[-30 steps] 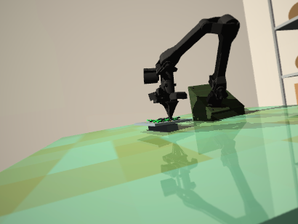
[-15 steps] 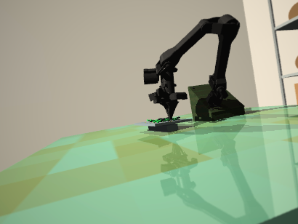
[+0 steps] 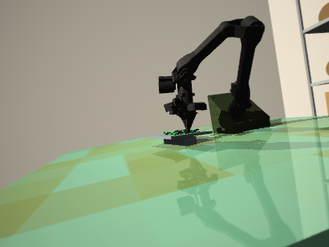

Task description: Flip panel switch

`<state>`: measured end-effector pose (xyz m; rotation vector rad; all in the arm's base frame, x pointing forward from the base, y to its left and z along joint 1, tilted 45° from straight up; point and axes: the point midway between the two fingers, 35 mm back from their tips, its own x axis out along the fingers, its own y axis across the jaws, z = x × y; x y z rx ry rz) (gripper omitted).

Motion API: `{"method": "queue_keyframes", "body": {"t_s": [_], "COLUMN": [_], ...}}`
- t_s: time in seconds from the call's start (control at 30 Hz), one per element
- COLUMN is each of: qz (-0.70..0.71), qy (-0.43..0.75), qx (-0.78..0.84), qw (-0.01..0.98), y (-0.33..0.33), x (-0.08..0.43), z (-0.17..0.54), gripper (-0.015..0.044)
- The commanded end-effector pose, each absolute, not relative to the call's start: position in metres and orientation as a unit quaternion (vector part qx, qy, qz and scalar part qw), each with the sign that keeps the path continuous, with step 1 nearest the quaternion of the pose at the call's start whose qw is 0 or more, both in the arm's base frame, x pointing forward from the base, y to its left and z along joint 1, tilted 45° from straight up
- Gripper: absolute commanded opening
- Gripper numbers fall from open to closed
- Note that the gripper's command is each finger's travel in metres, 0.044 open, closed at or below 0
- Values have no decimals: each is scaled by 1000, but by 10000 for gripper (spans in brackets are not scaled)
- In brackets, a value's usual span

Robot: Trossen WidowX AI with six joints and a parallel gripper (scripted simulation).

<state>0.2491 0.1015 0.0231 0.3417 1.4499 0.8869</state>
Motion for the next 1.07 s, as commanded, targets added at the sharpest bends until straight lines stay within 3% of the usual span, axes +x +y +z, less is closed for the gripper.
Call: {"method": "queue_keyframes", "body": {"t_s": [0.0,0.2,0.47,1.03], "qz": [390,392,391,391], "qy": [639,646,646,646], "qx": [149,147,146,146], "qw": [647,639,639,639], "y": [96,57,26,25], "x": [251,259,283,284], "z": [28,69,43,42], "gripper": [0,0,0,0]}}
